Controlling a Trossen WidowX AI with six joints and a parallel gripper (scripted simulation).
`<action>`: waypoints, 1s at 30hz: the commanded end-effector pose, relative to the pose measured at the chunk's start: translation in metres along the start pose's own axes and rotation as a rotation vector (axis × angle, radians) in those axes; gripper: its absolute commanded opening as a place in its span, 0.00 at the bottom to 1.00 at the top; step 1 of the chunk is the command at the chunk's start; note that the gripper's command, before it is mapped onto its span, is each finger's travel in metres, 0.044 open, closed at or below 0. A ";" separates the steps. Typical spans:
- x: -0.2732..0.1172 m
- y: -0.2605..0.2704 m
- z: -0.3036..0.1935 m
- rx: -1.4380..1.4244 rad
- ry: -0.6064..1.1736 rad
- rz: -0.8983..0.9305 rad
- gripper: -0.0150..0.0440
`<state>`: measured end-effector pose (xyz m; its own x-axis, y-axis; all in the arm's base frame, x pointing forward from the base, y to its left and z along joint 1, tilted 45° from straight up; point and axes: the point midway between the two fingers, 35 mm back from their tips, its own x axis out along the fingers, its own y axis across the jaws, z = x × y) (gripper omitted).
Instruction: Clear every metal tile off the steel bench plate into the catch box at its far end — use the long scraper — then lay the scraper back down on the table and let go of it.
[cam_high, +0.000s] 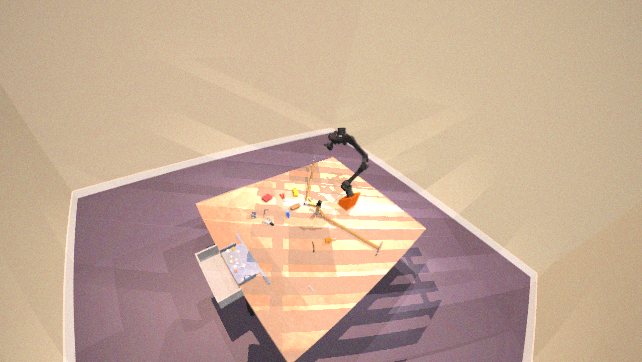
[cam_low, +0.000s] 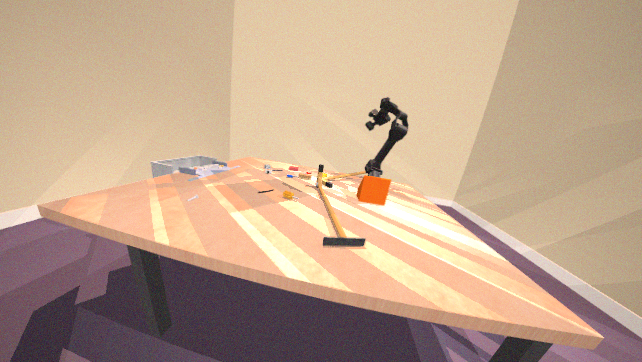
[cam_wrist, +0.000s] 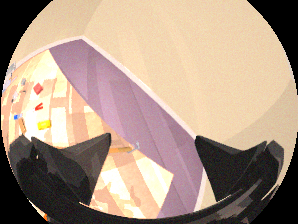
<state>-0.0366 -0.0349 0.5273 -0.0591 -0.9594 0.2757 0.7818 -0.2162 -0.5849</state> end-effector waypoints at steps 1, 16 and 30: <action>0.017 -0.002 0.009 -0.039 -0.017 0.001 1.00; 0.077 0.000 0.040 -0.170 -0.077 0.002 1.00; 0.128 0.010 0.070 -0.282 -0.135 -0.022 1.00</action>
<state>0.0012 -0.1368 0.6033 0.0164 -0.9302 0.3667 0.5986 -0.2846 -0.7488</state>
